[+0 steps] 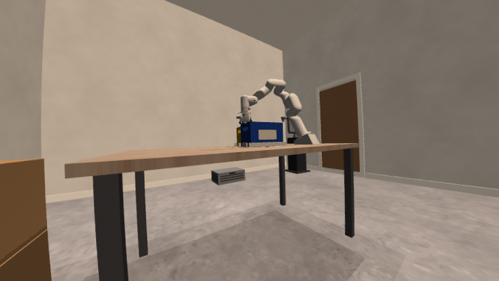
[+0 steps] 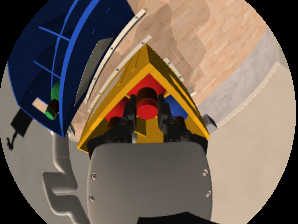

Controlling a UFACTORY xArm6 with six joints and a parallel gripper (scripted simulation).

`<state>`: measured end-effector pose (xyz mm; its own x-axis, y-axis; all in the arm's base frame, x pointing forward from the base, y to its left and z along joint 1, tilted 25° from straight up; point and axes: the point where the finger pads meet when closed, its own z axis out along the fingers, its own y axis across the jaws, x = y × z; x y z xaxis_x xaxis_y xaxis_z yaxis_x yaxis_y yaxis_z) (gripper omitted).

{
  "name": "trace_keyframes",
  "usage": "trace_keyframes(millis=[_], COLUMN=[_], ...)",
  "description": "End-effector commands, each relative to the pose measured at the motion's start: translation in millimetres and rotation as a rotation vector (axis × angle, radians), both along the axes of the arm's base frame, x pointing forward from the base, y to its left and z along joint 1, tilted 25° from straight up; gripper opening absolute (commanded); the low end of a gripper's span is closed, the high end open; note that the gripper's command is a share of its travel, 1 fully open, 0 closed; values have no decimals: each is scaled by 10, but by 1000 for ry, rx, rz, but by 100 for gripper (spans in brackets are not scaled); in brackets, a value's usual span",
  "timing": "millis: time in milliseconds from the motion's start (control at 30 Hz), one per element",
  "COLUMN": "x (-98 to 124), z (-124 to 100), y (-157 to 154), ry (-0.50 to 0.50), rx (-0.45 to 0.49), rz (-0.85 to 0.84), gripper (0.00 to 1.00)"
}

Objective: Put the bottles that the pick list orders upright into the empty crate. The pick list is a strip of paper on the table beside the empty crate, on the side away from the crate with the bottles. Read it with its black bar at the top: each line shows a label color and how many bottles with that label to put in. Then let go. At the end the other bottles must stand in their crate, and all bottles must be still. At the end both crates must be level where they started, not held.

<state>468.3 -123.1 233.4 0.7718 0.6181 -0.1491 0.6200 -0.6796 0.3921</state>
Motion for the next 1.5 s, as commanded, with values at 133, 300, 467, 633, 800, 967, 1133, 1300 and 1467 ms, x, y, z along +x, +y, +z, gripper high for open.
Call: trace_keyframes(millis=[133, 300, 467, 633, 800, 967, 1133, 1300, 1467], x=[-7, -14, -26, -38, -48, -58, -70, -82, -89], z=[152, 197, 273, 349, 409, 470, 545, 621, 666], y=[59, 79, 112, 145, 171, 197, 230, 263, 283], ry=[-6, -6, -6, -6, -6, -6, -6, -6, -6], rx=[0, 0, 0, 0, 0, 0, 0, 0, 0], rz=[1, 1, 1, 1, 1, 1, 1, 1, 1], gripper=[0, 0, 0, 0, 0, 0, 0, 0, 0])
